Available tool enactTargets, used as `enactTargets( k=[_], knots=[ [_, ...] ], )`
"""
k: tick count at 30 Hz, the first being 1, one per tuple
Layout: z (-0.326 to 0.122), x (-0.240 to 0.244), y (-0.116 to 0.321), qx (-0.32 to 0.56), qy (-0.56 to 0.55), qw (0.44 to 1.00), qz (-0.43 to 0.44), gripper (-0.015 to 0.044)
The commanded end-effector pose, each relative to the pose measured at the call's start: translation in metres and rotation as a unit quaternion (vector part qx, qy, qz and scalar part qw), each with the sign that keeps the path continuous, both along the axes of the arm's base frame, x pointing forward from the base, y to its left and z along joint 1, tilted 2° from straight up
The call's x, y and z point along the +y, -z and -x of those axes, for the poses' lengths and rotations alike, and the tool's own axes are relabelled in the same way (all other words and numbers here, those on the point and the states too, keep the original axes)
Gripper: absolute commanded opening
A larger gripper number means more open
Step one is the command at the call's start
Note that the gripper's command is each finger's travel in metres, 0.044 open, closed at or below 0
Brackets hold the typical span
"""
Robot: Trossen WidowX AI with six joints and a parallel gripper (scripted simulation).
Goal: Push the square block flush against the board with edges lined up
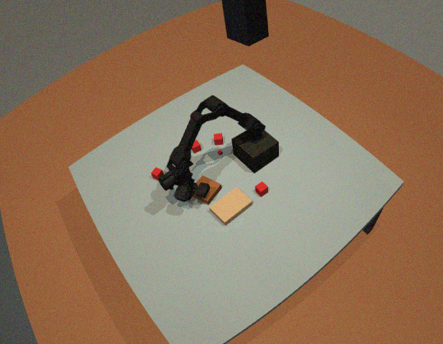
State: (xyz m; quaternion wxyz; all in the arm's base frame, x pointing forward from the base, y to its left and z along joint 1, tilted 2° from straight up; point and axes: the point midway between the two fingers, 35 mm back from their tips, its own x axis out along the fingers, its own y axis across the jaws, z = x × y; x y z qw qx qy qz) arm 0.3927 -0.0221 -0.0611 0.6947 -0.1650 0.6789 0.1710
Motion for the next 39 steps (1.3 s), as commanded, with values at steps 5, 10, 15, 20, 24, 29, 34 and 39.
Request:
enactTargets(
  k=[5, 10, 15, 20, 24, 29, 34, 39],
  knots=[
    [0.011, -0.003, 0.005, 0.011, -0.001, 1.0, 0.001, 0.0],
    [0.014, -0.004, 0.005, 0.011, -0.001, 1.0, 0.001, 0.0],
    [0.017, -0.005, 0.005, 0.011, -0.001, 1.0, 0.001, 0.0],
    [0.02, -0.006, 0.006, 0.011, -0.001, 1.0, 0.001, 0.0],
    [0.022, -0.007, 0.006, 0.011, -0.001, 1.0, 0.001, 0.0],
    [0.025, -0.008, 0.006, 0.011, -0.001, 1.0, 0.001, 0.0],
    [0.026, -0.008, 0.006, 0.011, -0.001, 1.0, 0.001, 0.0],
    [0.02, -0.006, 0.005, 0.011, -0.001, 1.0, 0.001, 0.0]
  ],
)
